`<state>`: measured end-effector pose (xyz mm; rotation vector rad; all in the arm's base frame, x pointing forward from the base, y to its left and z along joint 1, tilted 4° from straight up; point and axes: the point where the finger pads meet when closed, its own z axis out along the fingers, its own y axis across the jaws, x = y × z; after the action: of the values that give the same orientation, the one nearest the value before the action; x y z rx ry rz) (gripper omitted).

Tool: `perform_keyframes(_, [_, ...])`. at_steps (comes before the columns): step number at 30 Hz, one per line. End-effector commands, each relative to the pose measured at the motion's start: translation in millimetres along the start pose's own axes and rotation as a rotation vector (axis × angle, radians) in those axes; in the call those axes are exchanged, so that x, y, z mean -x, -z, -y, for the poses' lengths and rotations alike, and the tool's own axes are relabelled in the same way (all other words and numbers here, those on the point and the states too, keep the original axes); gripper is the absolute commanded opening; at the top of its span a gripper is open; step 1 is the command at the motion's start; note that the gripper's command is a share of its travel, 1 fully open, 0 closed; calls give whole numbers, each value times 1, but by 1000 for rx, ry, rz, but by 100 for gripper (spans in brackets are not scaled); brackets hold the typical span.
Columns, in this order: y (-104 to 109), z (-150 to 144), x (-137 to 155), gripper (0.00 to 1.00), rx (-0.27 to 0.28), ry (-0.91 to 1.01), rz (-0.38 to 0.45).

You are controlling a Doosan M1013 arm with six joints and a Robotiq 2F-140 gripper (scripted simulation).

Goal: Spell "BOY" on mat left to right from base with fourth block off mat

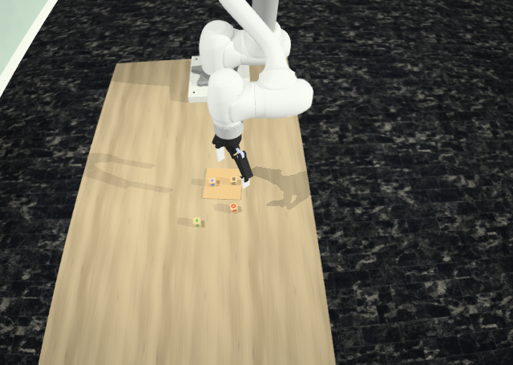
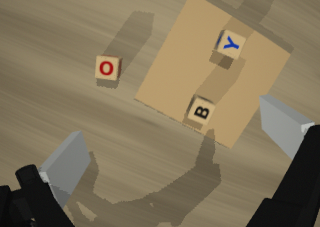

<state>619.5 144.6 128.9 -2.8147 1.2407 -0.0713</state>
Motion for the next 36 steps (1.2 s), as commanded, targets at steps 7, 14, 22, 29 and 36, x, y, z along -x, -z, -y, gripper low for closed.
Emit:
perform_keyframes(7, [-1,10,-9,100,7,-286,-4])
perform_keyframes(14, [-2,16,-14,100,7,-476,-5])
perform_keyframes(22, [-2,23,-19,100,7,-679,-5])
perform_keyframes(29, [-3,29,-24,100,6,-871,-6])
perform_keyframes(36, [-4,33,-27,100,6,-1008,-6])
